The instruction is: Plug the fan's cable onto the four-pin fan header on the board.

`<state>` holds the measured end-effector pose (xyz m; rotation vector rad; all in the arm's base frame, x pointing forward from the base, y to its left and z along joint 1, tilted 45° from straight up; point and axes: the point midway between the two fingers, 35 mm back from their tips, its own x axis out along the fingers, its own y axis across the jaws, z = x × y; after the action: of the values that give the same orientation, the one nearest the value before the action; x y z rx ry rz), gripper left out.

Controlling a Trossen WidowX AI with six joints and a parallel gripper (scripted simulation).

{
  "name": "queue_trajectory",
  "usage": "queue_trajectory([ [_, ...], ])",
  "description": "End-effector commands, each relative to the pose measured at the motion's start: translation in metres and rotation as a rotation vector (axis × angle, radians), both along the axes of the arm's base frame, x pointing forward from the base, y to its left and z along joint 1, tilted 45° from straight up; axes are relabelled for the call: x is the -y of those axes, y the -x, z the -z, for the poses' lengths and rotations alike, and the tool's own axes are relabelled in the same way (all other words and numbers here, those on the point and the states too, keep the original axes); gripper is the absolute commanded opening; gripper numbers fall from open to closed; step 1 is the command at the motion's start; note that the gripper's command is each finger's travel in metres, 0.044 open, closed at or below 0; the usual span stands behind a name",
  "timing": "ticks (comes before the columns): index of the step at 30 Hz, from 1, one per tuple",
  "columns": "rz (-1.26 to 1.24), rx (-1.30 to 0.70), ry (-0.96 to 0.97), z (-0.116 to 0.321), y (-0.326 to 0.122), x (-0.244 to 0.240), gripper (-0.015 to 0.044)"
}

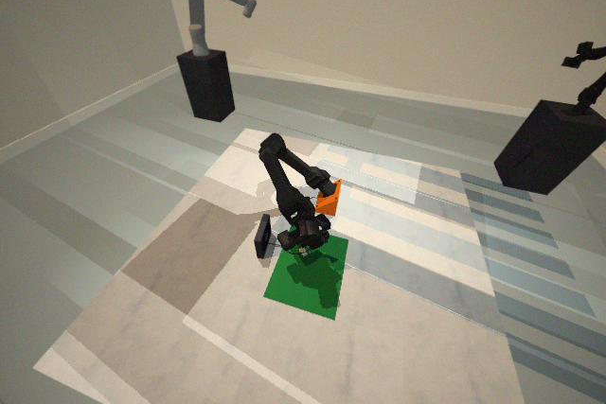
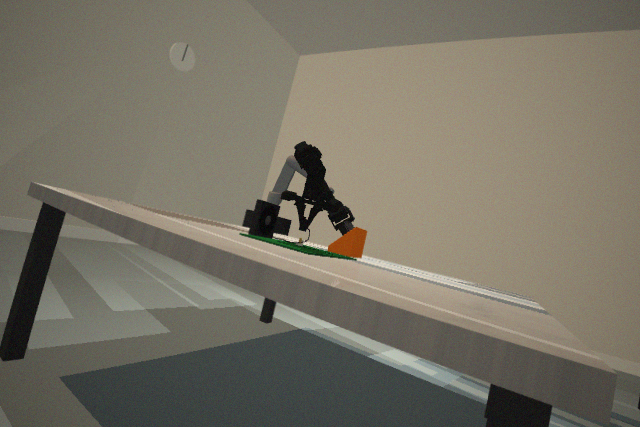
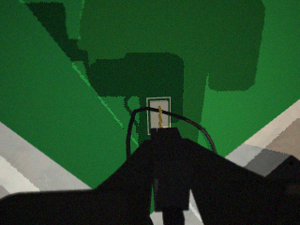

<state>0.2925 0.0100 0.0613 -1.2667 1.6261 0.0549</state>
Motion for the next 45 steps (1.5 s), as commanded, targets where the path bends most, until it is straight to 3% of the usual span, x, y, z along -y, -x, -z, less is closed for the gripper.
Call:
queue_trajectory([
  [1,-0.004,-0.007,0.007,-0.001,0.002,0.002,0.0],
  [45,-0.002,-0.004,0.007,0.017,-0.007,0.011,0.0],
])
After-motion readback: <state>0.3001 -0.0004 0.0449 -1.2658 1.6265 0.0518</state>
